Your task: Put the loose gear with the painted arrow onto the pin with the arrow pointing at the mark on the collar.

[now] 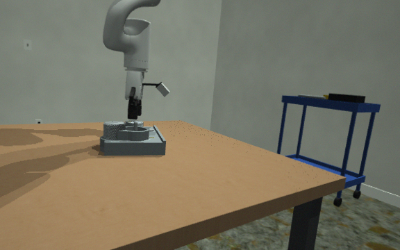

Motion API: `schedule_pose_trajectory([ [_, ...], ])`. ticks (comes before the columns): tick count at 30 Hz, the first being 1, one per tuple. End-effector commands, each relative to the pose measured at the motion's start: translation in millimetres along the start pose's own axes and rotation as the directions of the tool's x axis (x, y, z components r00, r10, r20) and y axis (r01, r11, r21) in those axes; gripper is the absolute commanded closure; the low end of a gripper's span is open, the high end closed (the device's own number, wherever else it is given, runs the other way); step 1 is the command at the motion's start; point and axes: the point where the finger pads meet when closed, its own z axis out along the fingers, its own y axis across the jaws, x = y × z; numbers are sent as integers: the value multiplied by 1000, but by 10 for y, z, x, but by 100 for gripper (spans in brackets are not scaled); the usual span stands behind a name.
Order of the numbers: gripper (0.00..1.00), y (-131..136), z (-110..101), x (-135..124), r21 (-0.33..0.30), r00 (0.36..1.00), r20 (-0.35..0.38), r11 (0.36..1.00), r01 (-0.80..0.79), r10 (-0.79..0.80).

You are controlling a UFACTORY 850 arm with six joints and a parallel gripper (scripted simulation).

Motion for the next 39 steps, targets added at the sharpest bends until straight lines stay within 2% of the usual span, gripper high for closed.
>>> schedule_pose_trajectory([
  [1, 7, -6, -6, 6, 1, 1000, -1, 1000, 0, 0],
  [39, 7, -6, 59, 6, 1, 1000, -1, 1000, 0, 0],
])
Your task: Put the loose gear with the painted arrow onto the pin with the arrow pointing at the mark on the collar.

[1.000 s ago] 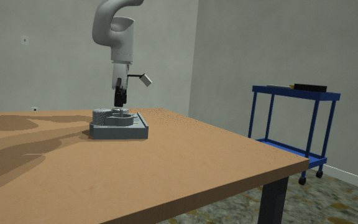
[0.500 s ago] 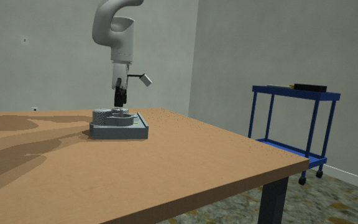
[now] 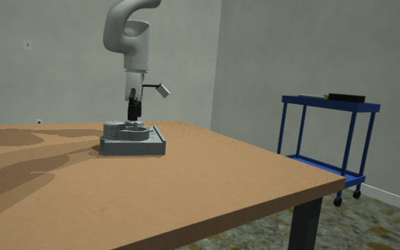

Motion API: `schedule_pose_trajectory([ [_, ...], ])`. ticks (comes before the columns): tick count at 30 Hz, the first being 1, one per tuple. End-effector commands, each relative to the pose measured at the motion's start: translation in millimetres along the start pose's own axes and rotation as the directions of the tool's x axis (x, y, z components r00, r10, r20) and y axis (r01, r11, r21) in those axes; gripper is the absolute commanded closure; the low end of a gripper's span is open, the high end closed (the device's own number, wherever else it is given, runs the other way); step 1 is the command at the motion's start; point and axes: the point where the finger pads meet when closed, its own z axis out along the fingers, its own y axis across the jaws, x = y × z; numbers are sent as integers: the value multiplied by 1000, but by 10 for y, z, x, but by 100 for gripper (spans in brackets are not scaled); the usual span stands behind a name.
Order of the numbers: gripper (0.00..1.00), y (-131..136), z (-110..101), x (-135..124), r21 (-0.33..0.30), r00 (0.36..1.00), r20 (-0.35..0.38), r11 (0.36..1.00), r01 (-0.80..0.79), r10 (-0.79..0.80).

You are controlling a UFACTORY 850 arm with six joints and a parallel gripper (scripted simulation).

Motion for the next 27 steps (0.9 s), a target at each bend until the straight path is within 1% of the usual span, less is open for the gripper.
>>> schedule_pose_trajectory([
  [1, 7, -6, 22, 6, 1, 1000, -1, 1000, 0, 0],
  [27, 7, -7, 268, 6, 1, 1000, -1, 1000, 0, 0],
])
